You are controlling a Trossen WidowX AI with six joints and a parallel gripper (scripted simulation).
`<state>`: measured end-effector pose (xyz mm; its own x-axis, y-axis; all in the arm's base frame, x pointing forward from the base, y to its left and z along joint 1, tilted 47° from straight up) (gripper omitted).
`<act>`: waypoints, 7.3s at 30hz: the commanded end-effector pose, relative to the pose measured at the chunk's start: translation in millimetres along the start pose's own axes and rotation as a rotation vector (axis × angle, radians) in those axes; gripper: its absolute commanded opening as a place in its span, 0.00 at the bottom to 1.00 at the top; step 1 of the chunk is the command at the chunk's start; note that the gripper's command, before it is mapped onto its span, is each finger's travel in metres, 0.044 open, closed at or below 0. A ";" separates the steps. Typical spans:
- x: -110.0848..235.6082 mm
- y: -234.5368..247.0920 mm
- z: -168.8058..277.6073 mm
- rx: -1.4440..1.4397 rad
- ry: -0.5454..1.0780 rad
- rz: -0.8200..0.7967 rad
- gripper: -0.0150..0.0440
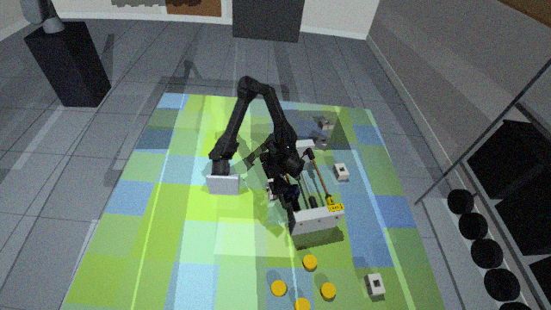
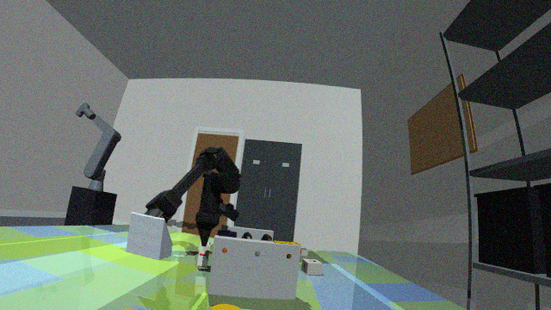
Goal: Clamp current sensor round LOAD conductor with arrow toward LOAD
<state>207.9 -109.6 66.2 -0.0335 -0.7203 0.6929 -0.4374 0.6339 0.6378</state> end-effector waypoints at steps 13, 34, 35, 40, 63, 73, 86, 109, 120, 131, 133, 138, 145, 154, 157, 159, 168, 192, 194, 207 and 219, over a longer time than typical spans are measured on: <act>86.7 -3.1 -0.5 0.000 0.000 0.009 0.25; 111.4 -19.2 -45.0 0.517 -0.064 0.090 0.25; 111.1 -20.7 -49.8 0.568 -0.070 0.099 0.25; 109.2 -27.4 -74.8 0.826 -0.096 0.141 0.25; 95.8 -35.8 -141.2 1.479 -0.158 0.252 0.25; 80.5 -37.4 -145.9 1.479 -0.158 0.253 0.25; 60.2 -38.5 -151.3 1.480 -0.159 0.253 0.25; 53.4 -38.7 -153.6 1.487 -0.155 0.251 0.25; 53.4 -38.7 -153.6 1.487 -0.155 0.251 0.25; 53.4 -38.7 -153.6 1.487 -0.155 0.251 0.25; 53.4 -38.7 -153.6 1.487 -0.155 0.251 0.25; 53.4 -38.7 -153.6 1.487 -0.155 0.251 0.25; 54.1 -40.7 -159.5 1.487 -0.135 0.222 0.25; 55.2 -44.9 -174.9 1.488 -0.080 0.138 0.25; 55.3 -46.0 -179.7 1.489 -0.062 0.109 0.25; 55.3 -46.5 -182.8 1.490 -0.050 0.089 0.25; 55.7 -45.2 -186.0 1.486 -0.039 0.067 0.39; 36.8 -46.9 -186.2 1.490 -0.043 0.069 1.00; 28.0 -47.3 -185.9 1.492 -0.045 0.069 1.00; 14.8 -47.7 -187.1 1.492 -0.045 0.070 1.00; -1.9 -47.7 -188.1 1.492 -0.047 0.069 1.00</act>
<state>398.3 -88.8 100.8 -0.1072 -0.7255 0.6799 -0.9223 -0.1829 -0.3406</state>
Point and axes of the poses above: the point midway between the two fingers, 35 mm back from their tips, its own x axis back along the fingers, its own y axis across the jaws, z = x × y, the point moved 10 cm from there along x, back along the fingers, and after that the axes turned 10 degrees about x, right-handed, at the moved point
